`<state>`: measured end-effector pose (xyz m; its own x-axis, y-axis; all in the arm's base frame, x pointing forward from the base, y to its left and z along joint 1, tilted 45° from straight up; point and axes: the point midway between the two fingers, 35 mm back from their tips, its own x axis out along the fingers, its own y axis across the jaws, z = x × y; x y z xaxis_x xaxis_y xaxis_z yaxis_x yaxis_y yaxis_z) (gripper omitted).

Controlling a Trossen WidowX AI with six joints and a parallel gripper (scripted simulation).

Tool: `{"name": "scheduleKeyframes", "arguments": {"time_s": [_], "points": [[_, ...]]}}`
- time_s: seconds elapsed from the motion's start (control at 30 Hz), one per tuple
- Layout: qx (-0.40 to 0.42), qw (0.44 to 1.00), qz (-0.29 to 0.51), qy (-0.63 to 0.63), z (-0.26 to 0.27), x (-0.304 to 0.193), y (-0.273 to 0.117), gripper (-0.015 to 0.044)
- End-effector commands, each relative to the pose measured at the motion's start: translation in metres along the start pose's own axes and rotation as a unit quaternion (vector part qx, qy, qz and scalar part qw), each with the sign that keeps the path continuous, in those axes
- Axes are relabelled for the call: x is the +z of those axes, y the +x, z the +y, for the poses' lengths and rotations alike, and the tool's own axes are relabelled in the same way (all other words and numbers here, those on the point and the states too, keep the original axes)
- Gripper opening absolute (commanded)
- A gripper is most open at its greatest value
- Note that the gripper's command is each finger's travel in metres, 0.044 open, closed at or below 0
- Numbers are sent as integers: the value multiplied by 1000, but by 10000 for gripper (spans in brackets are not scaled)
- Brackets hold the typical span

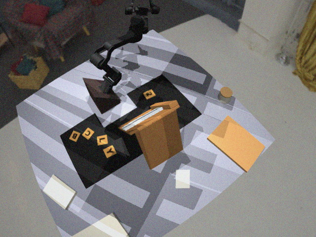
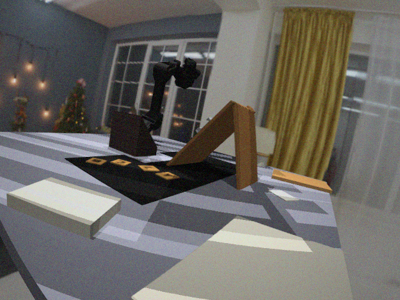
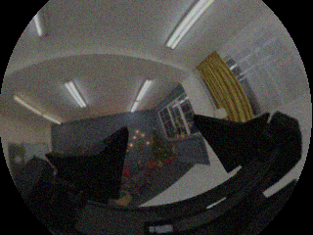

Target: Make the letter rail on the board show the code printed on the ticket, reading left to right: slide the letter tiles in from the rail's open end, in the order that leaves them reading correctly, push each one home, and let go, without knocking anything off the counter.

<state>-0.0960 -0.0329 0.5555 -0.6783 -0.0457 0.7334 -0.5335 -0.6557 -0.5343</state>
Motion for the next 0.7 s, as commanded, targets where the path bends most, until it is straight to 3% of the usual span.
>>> {"name": "scheduleKeyframes", "arguments": {"time_s": [0.0, 0.27, 0.47, 0.67], "points": [[-54, 992, 100, -51, -27, -52, -5, 440], [-181, 931, 298, -110, -98, -139, -68, 440], [-293, 849, 419, -130, -147, -168, -153, 440], [-409, 749, 504, -131, -172, -163, -252, 440]]}}
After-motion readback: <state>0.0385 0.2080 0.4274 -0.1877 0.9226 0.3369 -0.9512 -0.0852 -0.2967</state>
